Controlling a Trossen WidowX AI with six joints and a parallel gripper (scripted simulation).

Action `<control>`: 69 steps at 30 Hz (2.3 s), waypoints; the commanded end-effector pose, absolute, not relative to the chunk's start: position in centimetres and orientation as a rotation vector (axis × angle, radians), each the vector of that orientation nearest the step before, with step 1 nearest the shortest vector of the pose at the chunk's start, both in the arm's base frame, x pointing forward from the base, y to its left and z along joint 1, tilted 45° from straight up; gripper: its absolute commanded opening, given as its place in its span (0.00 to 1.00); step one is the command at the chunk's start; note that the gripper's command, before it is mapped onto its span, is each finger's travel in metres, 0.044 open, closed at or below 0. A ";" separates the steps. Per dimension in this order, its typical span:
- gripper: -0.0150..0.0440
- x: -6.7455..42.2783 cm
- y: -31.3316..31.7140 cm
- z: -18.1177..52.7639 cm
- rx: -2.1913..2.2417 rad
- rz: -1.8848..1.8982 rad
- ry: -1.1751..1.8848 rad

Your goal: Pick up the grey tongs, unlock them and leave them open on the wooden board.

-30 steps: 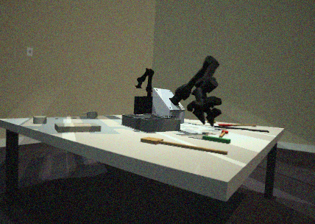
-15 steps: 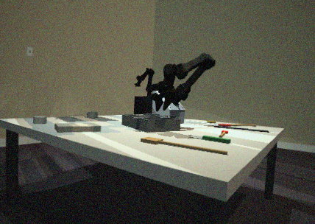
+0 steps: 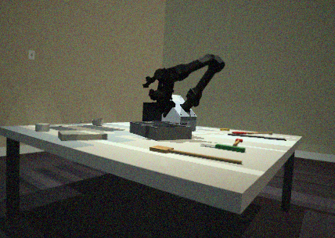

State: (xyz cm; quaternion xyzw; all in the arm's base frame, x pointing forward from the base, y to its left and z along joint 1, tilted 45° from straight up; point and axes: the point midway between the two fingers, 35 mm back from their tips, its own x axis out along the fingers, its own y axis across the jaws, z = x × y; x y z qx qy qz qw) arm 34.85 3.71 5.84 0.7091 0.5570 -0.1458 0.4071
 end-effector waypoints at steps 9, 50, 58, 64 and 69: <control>0.69 28.8 4.0 3.8 2.727 -1.799 1.751; 0.69 29.1 5.9 3.2 2.785 -2.631 1.709; 0.69 29.4 7.1 2.8 2.763 -2.622 1.737; 0.69 29.7 8.0 2.5 2.743 -2.616 1.763; 0.69 29.8 8.7 2.4 2.725 -2.612 1.787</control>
